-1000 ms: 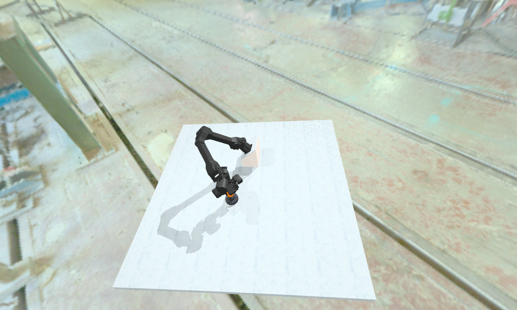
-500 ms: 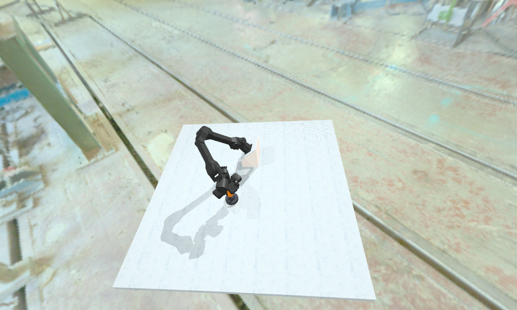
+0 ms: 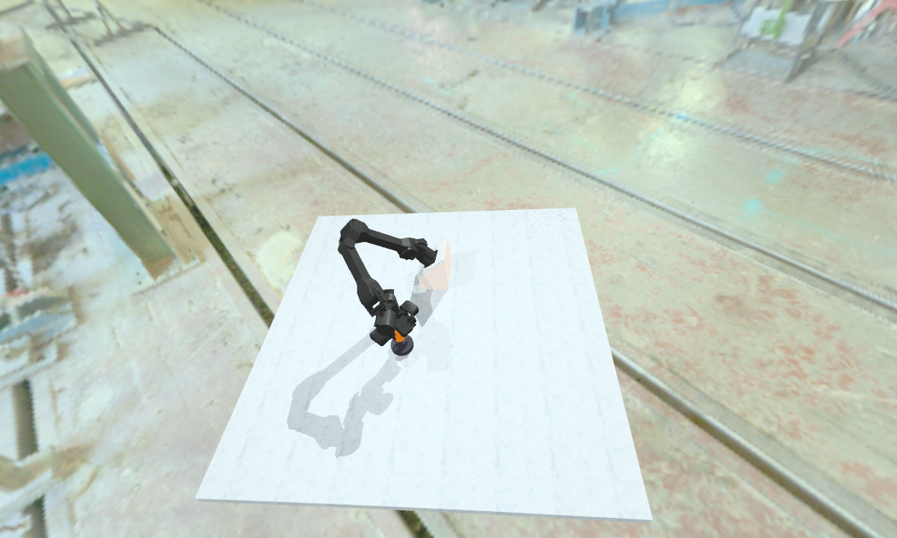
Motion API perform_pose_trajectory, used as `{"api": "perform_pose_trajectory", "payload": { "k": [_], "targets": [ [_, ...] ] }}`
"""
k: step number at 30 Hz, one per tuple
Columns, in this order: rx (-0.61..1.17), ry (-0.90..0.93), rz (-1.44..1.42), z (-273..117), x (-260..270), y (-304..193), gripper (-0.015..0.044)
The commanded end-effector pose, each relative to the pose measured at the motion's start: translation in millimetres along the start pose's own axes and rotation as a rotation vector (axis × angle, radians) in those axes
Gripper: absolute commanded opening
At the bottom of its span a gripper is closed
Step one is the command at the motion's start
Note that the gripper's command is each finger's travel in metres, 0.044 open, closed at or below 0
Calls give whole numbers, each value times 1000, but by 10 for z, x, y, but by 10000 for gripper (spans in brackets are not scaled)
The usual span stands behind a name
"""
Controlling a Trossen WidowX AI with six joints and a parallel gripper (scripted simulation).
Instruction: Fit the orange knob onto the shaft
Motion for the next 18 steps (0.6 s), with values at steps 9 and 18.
{"api": "perform_pose_trajectory", "payload": {
  "k": [9,18],
  "targets": [
    [-1,0,-4,6,8,5,0],
    [-1,1,-4,-24,10,2,0]
  ]
}}
Point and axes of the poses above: the point midway between the two fingers, 35 mm back from their tips, its own z axis out along the fingers, its own x axis across the jaws, y = z × x, the point moved 4 cm from there along -z, back along the fingers, and after that the axes turned 9 degrees about z, right-handed, at the moved point
